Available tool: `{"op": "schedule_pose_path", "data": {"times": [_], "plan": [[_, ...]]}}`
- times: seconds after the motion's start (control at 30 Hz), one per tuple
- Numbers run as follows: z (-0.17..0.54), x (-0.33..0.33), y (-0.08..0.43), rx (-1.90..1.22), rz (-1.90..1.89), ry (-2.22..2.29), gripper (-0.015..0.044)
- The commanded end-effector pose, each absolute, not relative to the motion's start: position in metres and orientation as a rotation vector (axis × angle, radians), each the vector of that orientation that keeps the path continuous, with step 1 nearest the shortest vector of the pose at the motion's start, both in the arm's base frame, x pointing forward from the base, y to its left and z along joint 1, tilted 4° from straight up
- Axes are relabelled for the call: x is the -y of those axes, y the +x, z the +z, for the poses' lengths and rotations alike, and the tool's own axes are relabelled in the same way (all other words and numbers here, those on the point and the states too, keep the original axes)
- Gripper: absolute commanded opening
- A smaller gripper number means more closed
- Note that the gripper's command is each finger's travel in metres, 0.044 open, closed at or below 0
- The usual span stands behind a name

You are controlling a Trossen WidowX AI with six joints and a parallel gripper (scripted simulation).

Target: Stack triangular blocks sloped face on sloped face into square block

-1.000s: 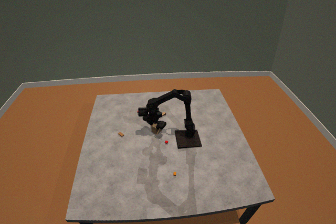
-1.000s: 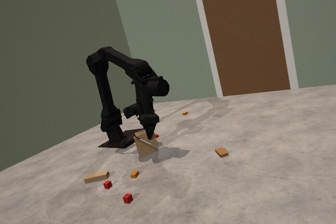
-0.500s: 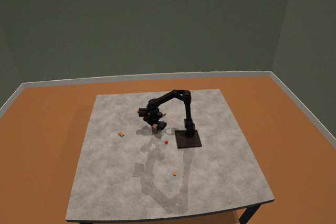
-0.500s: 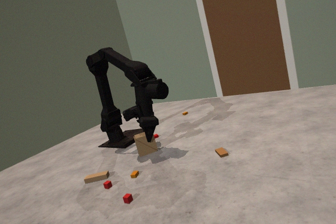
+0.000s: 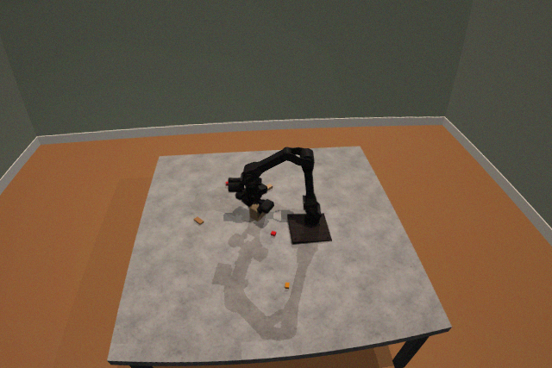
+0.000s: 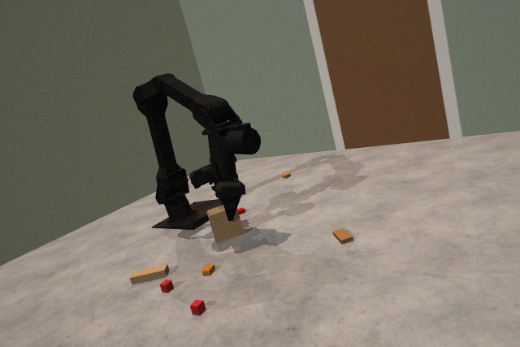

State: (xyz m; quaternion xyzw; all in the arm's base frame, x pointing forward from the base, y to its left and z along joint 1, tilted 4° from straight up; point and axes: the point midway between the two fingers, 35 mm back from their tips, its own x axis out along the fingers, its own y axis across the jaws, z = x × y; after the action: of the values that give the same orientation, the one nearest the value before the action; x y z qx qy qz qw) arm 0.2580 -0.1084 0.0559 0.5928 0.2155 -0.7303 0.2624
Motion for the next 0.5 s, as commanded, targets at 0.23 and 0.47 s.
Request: {"op": "schedule_pose_path", "data": {"times": [0.23,0.47], "plan": [[0.0548,0.1095,0.258,-0.585,-1.978,1.591,0.0],[0.0548,0.1095,0.258,-0.585,-1.978,1.591,0.0]]}}
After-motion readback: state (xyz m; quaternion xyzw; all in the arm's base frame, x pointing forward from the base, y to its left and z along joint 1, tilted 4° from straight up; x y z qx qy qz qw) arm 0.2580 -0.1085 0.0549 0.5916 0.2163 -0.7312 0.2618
